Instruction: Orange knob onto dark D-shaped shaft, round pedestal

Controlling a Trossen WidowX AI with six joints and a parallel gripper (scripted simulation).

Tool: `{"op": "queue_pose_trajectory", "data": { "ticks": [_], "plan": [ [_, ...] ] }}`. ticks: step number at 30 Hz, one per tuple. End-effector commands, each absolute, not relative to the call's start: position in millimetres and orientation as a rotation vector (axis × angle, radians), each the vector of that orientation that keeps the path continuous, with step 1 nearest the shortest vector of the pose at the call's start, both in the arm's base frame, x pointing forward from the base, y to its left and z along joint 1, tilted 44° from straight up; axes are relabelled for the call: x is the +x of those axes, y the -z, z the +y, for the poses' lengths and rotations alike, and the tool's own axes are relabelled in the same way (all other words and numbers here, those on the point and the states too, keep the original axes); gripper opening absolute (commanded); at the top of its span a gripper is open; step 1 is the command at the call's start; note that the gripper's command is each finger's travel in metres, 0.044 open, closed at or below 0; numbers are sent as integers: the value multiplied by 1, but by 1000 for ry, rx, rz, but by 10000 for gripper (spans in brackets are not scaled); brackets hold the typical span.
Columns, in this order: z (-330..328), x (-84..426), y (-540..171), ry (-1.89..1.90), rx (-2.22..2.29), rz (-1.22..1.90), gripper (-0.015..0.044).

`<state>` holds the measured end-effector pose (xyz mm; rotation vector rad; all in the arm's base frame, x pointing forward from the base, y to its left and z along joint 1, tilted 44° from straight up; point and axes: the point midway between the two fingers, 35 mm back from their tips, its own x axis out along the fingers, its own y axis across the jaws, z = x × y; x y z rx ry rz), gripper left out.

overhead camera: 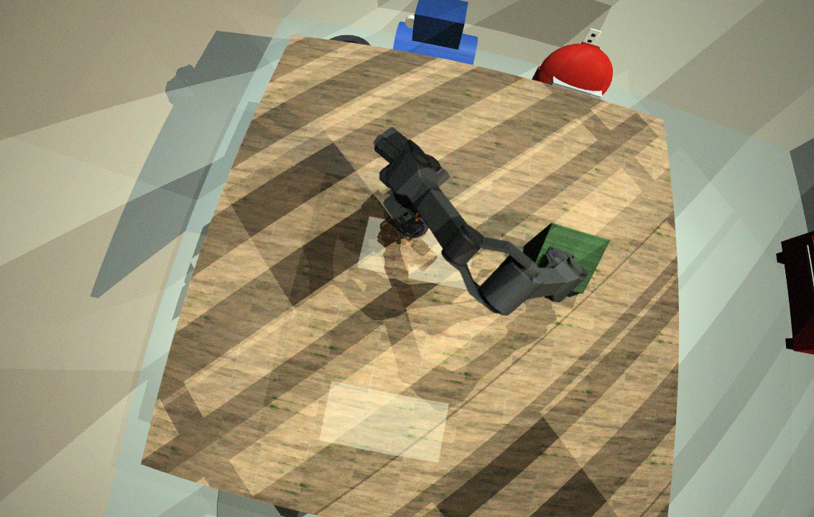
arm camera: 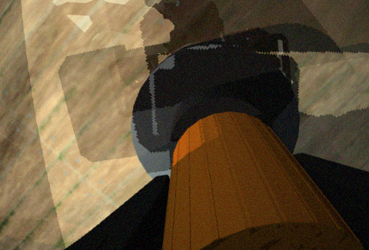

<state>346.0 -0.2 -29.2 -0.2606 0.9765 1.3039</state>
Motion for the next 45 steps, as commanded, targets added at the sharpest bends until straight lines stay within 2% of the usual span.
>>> {"op": "queue_pose_trajectory", "data": {
  "ticks": [1, 45],
  "plan": [
    [1, 347, 30, -1287, -235, 992, 0],
    [0, 346, 29, -1345, -323, 920, 0]
  ]
}}
